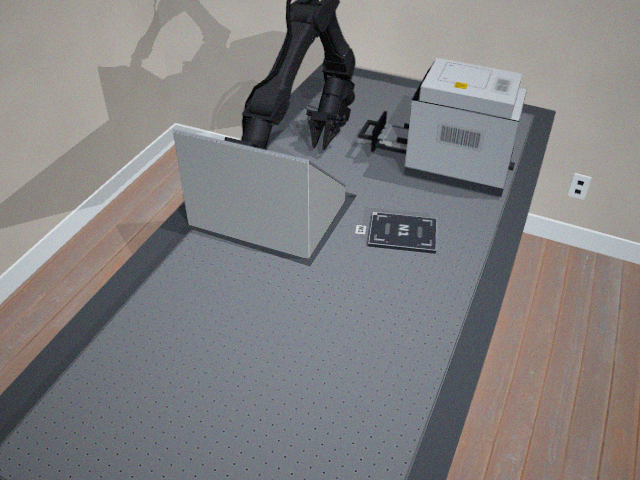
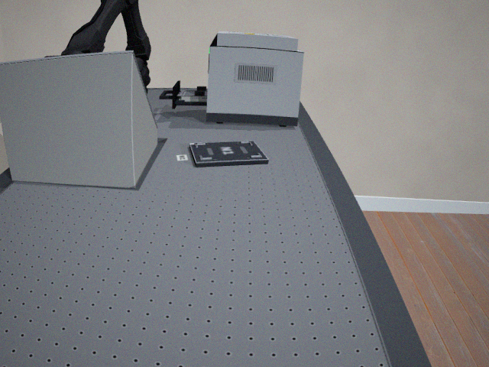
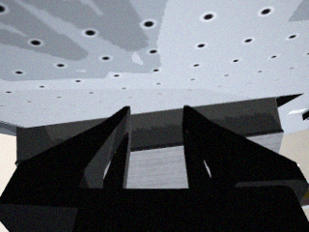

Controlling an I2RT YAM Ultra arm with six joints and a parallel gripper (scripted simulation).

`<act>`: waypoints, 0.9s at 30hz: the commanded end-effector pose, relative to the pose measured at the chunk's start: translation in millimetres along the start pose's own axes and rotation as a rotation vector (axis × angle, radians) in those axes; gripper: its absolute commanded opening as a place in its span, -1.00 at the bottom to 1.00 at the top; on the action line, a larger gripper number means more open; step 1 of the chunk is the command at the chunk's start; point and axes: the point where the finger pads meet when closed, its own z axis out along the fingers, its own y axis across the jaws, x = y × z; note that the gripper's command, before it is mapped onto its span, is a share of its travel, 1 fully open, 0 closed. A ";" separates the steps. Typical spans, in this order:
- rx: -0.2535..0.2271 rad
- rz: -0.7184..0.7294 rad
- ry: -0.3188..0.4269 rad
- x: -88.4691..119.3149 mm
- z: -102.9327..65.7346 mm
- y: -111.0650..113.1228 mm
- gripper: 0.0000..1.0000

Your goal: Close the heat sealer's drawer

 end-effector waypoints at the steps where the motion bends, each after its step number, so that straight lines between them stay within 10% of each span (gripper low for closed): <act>1: 0.081 0.023 -0.092 0.2 -15.4 -3.7 -0.40; 27: 0.504 0.133 -0.517 -1.5 -81.3 -30.3 -0.40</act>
